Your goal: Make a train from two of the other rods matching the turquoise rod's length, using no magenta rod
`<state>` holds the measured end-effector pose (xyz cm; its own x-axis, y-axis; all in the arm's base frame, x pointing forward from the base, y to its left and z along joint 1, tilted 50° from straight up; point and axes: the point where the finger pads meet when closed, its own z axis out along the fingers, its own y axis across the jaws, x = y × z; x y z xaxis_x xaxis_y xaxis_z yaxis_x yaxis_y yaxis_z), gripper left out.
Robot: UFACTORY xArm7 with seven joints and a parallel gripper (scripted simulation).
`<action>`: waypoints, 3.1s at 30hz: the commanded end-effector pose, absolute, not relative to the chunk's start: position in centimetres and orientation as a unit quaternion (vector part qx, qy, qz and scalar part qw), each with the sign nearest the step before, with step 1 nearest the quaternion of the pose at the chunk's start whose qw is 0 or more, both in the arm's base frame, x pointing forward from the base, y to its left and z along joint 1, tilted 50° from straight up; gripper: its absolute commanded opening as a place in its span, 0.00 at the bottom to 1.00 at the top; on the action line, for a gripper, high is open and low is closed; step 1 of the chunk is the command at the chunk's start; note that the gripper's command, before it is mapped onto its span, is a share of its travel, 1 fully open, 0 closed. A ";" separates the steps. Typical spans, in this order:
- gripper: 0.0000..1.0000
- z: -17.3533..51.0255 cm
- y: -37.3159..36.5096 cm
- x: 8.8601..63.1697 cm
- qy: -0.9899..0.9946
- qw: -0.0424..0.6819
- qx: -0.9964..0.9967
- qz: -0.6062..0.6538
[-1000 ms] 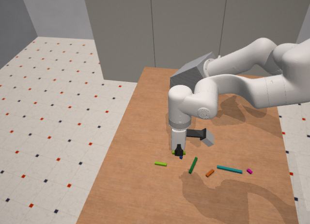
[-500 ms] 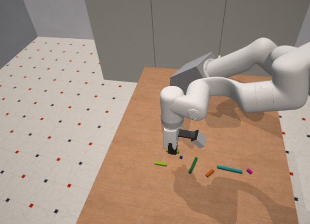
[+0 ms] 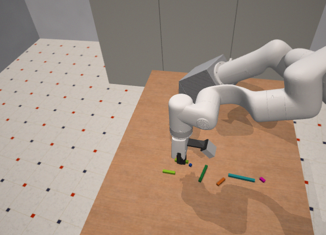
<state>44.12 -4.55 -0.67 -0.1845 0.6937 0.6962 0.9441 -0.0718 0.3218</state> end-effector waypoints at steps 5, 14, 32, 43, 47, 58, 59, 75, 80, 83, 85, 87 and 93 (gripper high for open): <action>0.04 -2.7 -2.4 45.1 -0.662 0.158 -0.619 -0.392; 0.04 -4.6 -0.4 45.9 -0.662 0.158 -0.619 -0.392; 0.04 -5.3 0.5 46.2 -0.662 0.158 -0.619 -0.392; 0.04 -5.3 0.5 46.2 -0.662 0.158 -0.619 -0.392; 0.04 -5.3 0.5 46.2 -0.662 0.158 -0.619 -0.392; 0.04 -5.3 0.5 46.2 -0.662 0.158 -0.619 -0.392; 0.04 -5.3 0.5 46.2 -0.662 0.158 -0.619 -0.392; 0.04 -5.3 0.5 46.3 -0.662 0.158 -0.619 -0.392; 0.04 -5.3 0.5 46.3 -0.662 0.158 -0.619 -0.392; 0.04 -5.3 0.5 46.3 -0.662 0.158 -0.619 -0.392; 0.04 -5.3 0.5 46.3 -0.662 0.158 -0.619 -0.392; 0.04 -5.3 0.5 46.3 -0.662 0.158 -0.619 -0.392; 0.04 -5.3 0.5 46.3 -0.662 0.158 -0.619 -0.392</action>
